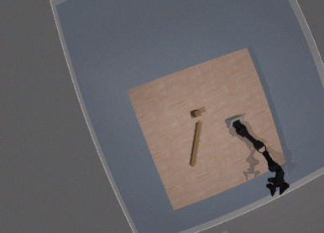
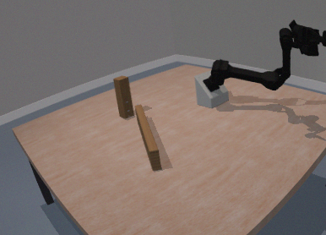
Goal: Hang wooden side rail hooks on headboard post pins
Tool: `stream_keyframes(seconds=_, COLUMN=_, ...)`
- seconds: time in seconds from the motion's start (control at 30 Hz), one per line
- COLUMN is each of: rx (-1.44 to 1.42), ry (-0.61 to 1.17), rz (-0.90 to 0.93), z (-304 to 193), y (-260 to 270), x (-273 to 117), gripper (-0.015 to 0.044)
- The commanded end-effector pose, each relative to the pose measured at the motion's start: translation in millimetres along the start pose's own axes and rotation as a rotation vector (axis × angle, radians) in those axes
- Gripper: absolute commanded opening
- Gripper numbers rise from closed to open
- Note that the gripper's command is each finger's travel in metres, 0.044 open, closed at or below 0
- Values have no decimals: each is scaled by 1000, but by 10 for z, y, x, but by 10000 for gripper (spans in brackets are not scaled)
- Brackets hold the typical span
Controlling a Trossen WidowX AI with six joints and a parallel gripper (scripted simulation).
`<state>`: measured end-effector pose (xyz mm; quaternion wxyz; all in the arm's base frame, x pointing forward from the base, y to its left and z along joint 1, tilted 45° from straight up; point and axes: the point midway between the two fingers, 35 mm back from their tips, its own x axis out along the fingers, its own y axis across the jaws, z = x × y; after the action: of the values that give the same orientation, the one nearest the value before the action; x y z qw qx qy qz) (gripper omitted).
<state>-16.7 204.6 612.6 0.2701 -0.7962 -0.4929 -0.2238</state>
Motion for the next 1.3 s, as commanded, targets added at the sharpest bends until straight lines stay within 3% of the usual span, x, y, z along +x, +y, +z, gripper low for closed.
stream_keyframes(seconds=0.0, rx=5, ry=4, rz=2, z=-18, y=18, x=-3, gripper=426)
stream_keyframes(seconds=0.3, rx=243, ry=201, rz=89, z=-775, y=993, x=-283, gripper=440)
stream_keyframes(seconds=0.63, rx=580, ry=382, rz=217, z=-1264, y=2356, x=-933, gripper=440)
stream_keyframes(seconds=0.93, rx=877, ry=551, rz=323, z=-1252, y=3544, x=-1704, gripper=440)
stream_keyframes(seconds=1.27, rx=1243, ry=797, rz=435, z=-831, y=4660, x=-2736, gripper=440)
